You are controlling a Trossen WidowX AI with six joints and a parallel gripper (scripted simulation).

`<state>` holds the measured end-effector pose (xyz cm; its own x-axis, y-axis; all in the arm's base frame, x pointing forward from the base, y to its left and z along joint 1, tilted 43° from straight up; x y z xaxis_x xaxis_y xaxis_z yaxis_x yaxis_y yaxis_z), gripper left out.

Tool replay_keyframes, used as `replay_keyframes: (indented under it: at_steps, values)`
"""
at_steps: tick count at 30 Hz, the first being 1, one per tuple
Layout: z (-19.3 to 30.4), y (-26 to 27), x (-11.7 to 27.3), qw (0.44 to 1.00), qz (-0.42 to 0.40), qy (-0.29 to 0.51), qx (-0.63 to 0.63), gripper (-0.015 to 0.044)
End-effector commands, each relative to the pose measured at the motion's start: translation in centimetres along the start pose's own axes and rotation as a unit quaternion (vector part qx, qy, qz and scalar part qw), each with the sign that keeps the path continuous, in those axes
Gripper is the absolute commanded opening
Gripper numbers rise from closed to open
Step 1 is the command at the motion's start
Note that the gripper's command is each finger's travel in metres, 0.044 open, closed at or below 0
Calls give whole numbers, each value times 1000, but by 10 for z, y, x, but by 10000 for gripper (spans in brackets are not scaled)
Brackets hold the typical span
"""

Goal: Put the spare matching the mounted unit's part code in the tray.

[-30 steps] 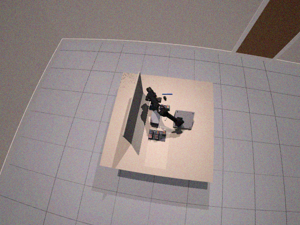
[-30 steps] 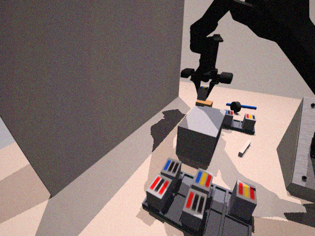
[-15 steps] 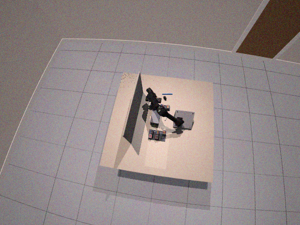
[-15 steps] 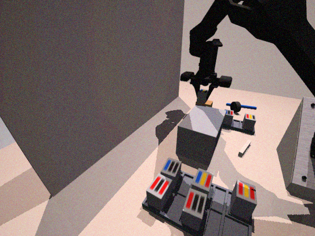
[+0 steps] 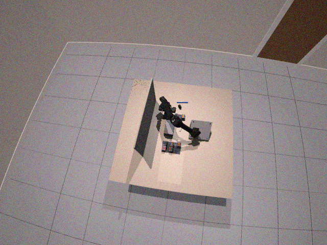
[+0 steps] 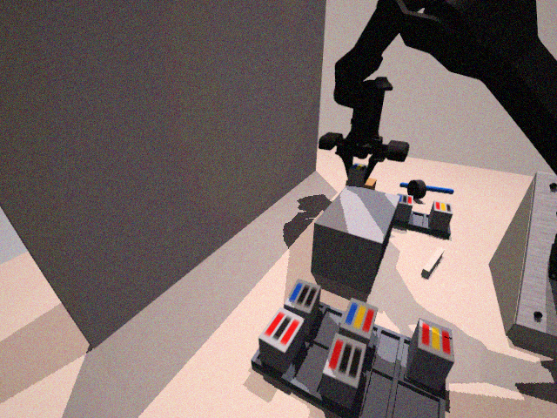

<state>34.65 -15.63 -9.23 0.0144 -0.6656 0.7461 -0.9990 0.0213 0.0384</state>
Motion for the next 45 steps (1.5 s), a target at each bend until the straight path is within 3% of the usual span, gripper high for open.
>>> replay_keyframes:
  at_steps: [1,44,45]
  values:
    - [0,1,-4,1000,1,-3,-3,0]
    - [-3,5,-42,1000,1,-5,-3,0]
    - [-3,5,-39,1000,0,-2,0,26]
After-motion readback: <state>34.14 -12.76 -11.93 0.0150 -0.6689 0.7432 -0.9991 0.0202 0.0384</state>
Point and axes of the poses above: the point midway between the two fingers, 35 mm back from their tips, its own x axis back along the fingers, its own y axis across the jaws, z = x × y, the point moved 4 cm from there along x, back along the fingers, and after that the axes turned 3 degrees about -x, right-handed, at the moved point
